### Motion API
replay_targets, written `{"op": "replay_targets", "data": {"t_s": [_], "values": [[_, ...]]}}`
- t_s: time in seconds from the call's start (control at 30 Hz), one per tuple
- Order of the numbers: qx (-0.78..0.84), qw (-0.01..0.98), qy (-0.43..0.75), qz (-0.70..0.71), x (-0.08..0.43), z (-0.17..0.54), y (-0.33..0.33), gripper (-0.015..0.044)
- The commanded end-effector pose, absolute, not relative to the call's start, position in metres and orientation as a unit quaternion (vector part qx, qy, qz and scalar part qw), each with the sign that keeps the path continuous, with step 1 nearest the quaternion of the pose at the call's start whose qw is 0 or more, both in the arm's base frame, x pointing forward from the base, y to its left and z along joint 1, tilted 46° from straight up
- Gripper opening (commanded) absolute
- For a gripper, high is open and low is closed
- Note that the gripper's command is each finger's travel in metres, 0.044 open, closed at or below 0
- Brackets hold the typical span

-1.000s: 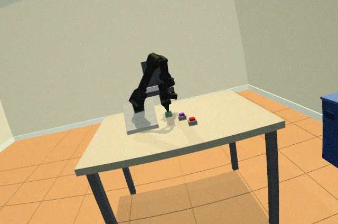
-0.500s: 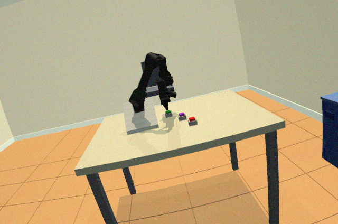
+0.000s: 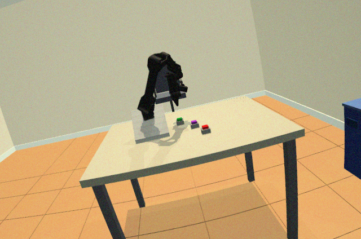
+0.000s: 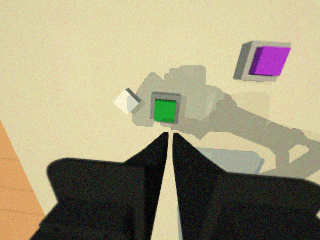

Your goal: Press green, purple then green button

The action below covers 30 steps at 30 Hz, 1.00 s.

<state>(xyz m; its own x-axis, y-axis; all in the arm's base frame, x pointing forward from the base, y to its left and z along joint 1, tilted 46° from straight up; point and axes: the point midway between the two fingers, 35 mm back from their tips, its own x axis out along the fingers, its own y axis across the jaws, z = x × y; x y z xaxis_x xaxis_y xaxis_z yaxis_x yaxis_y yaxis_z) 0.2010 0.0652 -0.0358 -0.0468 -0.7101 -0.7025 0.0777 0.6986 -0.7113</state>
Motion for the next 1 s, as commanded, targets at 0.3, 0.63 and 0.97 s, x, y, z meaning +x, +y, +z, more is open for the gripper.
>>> {"op": "replay_targets", "data": {"t_s": [0.3,0.63,0.97], "values": [[-0.238,0.649,0.651,-0.315,0.262,0.055,-0.027,0.0020],[-0.239,0.648,0.650,-0.316,0.259,0.012,-0.071,0.0020],[-0.239,0.648,0.650,-0.316,0.258,0.002,-0.082,0.0020]]}}
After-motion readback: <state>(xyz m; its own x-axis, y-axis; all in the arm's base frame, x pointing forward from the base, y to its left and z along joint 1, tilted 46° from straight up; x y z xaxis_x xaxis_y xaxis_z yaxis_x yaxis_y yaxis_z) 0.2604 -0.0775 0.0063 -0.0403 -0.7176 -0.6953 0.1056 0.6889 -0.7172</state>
